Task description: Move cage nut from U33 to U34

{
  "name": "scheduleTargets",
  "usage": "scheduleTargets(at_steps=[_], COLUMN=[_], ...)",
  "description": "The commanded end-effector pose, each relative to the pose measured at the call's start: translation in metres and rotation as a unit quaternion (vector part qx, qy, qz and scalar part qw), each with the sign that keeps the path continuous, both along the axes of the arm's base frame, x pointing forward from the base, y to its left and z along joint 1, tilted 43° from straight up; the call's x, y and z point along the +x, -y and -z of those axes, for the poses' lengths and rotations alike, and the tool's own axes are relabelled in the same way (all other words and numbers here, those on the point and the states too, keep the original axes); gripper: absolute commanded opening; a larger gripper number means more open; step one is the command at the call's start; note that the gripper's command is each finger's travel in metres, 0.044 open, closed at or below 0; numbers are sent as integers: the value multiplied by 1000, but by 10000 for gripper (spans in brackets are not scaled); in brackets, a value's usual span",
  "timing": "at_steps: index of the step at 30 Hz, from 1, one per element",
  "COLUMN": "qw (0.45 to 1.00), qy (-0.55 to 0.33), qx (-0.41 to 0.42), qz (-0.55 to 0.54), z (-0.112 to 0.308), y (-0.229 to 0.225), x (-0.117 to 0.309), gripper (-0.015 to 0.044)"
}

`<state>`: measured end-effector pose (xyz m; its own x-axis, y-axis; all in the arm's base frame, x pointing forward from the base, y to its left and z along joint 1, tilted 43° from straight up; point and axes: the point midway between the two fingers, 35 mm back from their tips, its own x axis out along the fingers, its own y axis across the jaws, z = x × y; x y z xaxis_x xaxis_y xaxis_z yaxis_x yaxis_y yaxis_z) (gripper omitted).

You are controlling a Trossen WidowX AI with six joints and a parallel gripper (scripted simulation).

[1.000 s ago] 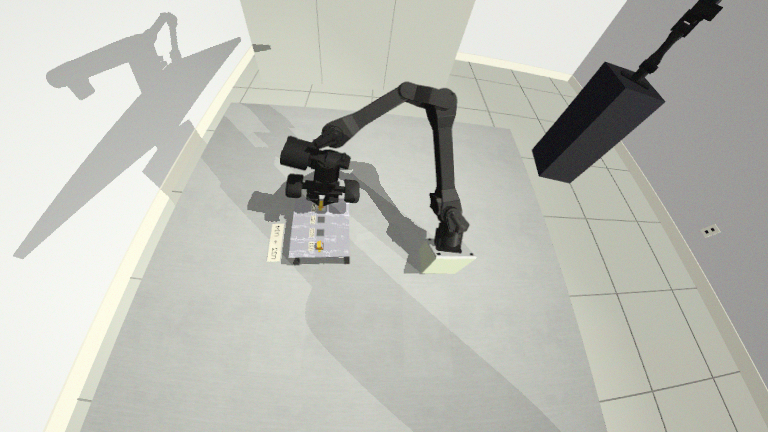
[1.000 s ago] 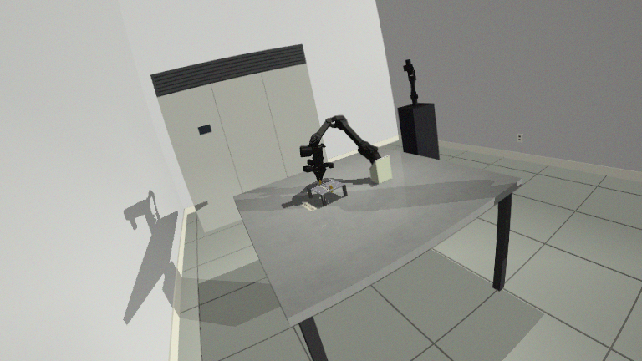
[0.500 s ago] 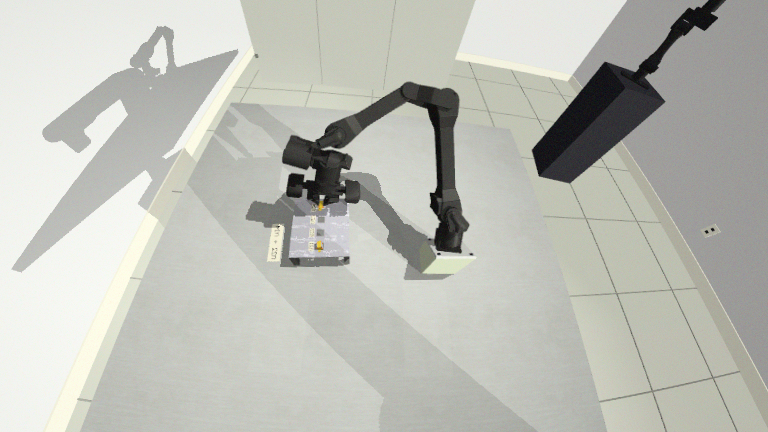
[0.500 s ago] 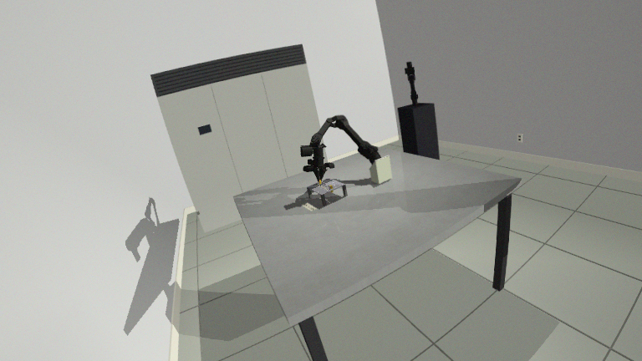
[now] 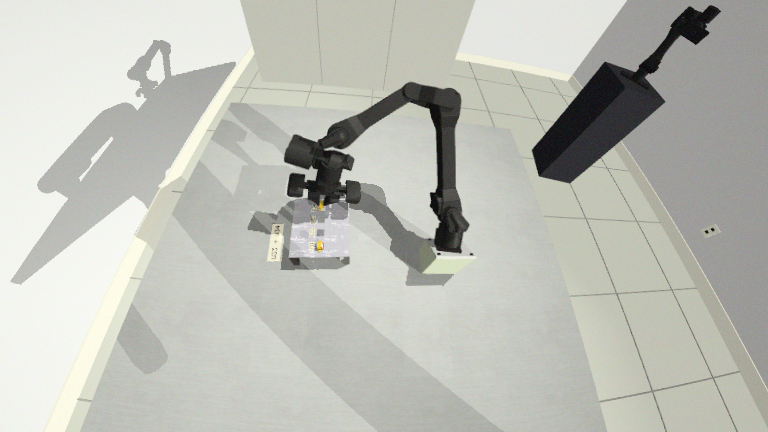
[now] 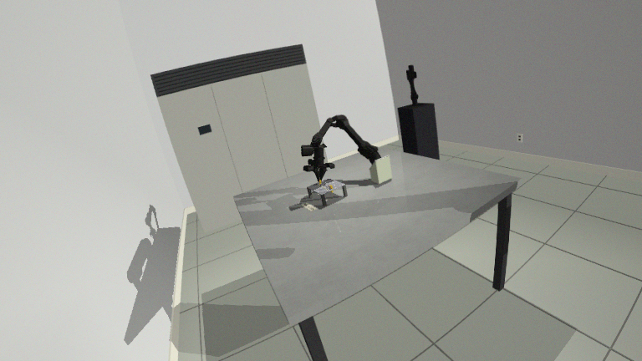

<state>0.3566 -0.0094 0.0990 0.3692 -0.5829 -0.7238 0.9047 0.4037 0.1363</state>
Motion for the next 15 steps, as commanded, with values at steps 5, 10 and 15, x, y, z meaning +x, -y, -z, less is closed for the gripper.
scheduleTargets(at_steps=[5,10,15], qw=[1000,1000,1000], qy=[2,2,5], qx=[2,2,3], qz=[-5,-5,-8], z=[1,1,1], y=[0,0,1], x=[-1,-1,-1], gripper=[31,31,31])
